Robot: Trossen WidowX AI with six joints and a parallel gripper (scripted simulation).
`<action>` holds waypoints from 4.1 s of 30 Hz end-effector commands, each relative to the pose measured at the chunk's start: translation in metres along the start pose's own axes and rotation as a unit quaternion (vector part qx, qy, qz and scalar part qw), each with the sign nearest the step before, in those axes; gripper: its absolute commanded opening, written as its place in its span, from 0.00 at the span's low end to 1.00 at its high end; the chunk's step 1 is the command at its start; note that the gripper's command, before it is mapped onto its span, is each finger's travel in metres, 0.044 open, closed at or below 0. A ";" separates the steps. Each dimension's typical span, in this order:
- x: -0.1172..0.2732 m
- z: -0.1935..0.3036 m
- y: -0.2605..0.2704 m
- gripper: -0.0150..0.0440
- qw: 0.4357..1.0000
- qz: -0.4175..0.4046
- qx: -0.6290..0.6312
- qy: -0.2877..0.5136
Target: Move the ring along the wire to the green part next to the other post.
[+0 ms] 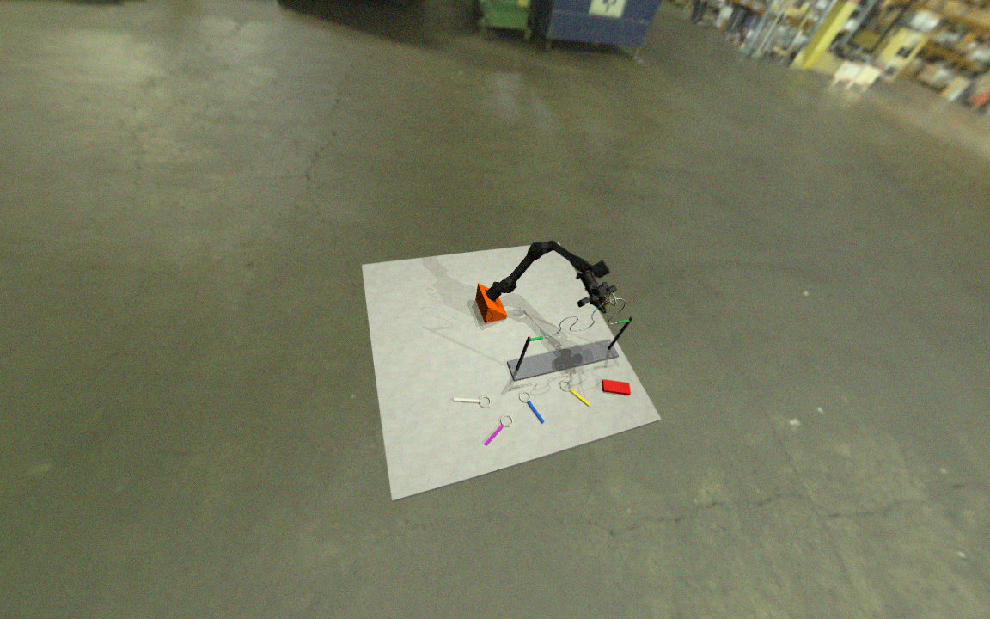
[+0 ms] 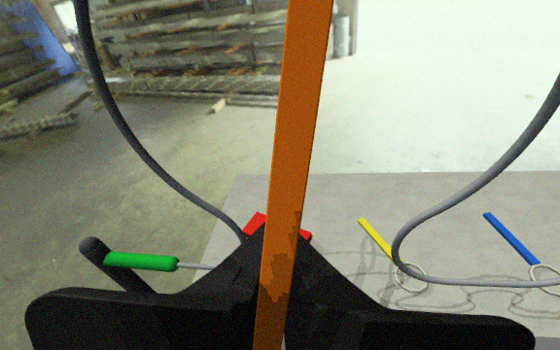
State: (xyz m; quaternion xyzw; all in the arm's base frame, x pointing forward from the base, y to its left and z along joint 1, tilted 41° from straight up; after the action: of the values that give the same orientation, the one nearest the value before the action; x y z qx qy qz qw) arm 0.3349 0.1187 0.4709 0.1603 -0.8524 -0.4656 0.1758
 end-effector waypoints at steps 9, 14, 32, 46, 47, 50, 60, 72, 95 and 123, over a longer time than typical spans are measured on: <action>-0.001 0.002 0.002 0.00 0.997 -0.032 -0.070 -0.004; -0.001 0.002 0.004 0.00 0.994 -0.046 -0.098 -0.007; -0.002 0.002 0.009 0.00 0.976 -0.092 -0.198 -0.018; -0.002 0.001 0.013 0.00 0.953 -0.127 -0.275 -0.026; -0.002 0.001 0.013 0.00 0.951 -0.130 -0.280 -0.027; -0.002 0.001 0.014 0.00 0.945 -0.137 -0.296 -0.029; -0.001 -0.001 0.016 0.00 0.922 -0.162 -0.349 -0.034; -0.001 -0.002 0.019 0.00 0.891 -0.190 -0.411 -0.041; 0.010 -0.006 0.018 0.00 0.816 -0.261 -0.516 -0.015; 0.012 -0.010 0.021 0.00 0.703 -0.322 -0.633 -0.030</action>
State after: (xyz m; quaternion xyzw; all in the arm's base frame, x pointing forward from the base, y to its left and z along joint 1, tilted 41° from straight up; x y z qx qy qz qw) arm 0.3262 0.1165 0.4965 0.2636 -0.2778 -0.9222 0.0544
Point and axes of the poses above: the point midway between the two fingers, 35 mm back from their tips, its own x axis back along the fingers, its own y axis across the jaws, z = x × y, the point moved 4 cm from there along x, back along the fingers, and after that the axes turned 3 degrees about -x, right-handed, at the moved point
